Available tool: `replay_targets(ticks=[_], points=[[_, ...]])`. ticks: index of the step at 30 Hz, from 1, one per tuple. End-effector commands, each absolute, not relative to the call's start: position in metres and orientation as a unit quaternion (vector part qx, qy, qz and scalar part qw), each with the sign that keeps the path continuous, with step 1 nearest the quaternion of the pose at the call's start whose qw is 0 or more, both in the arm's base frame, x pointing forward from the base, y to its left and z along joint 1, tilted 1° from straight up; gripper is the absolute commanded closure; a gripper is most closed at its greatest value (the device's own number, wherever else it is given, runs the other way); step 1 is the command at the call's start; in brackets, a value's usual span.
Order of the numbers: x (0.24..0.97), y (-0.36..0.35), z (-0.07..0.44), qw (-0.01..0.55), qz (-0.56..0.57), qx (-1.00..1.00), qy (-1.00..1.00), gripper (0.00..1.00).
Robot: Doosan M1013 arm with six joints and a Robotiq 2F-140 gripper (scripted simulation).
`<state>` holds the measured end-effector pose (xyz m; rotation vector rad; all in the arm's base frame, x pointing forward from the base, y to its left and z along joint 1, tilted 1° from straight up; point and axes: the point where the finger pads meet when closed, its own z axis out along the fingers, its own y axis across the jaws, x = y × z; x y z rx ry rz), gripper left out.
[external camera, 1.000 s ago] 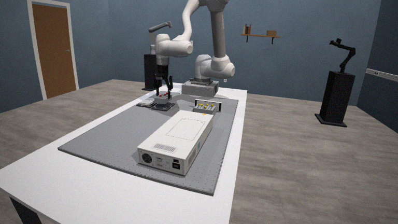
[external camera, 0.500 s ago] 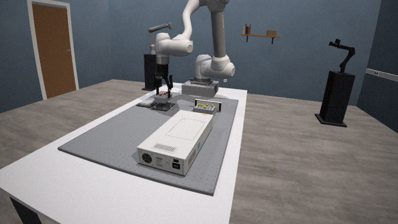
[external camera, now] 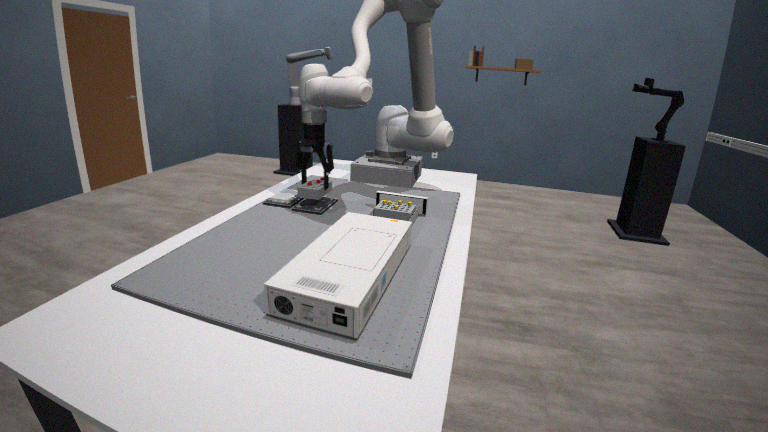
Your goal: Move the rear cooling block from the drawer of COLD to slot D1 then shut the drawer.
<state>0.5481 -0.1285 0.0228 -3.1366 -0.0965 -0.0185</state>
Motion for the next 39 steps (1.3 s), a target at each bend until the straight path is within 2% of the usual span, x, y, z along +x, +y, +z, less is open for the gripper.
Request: replay_targets(ticks=[1,39], points=[[0.549,-0.128,0.018,0.004,-0.007,-1.000,-0.026,0.90],[0.549,-0.127,0.008,0.004,-0.007,-1.000,-0.026,0.90]])
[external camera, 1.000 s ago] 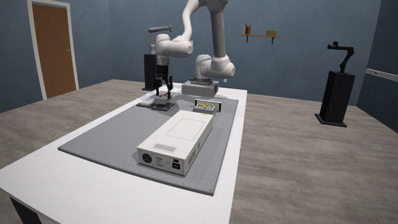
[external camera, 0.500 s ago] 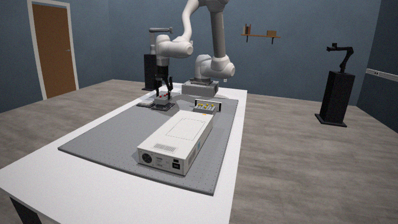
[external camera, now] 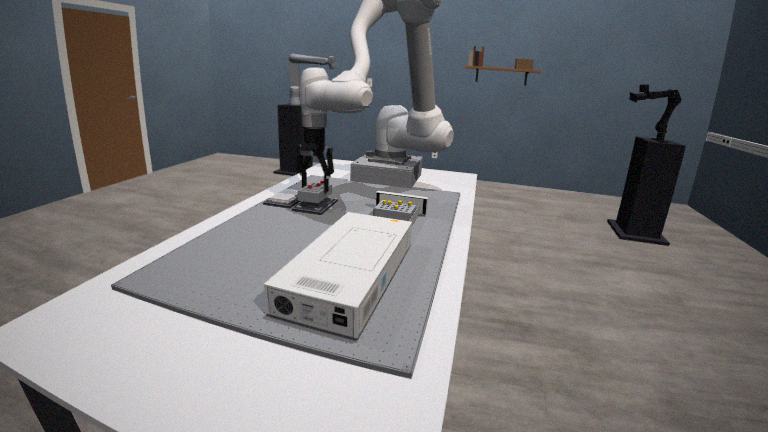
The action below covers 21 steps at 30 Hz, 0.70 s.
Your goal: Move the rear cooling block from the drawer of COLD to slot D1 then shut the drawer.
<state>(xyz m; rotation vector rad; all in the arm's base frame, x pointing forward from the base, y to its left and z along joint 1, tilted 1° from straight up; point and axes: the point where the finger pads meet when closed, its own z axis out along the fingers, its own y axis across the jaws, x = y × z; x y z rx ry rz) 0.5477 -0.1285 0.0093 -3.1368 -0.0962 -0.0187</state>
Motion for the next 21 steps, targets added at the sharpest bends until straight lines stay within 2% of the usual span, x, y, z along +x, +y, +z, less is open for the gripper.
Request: replay_targets(ticks=[1,21], points=[[0.5488,-0.1267,0.0078,0.004,-0.007,-1.000,-0.026,0.90],[0.5505,-0.1269,0.0154,0.004,-0.008,-1.000,-0.027,0.90]])
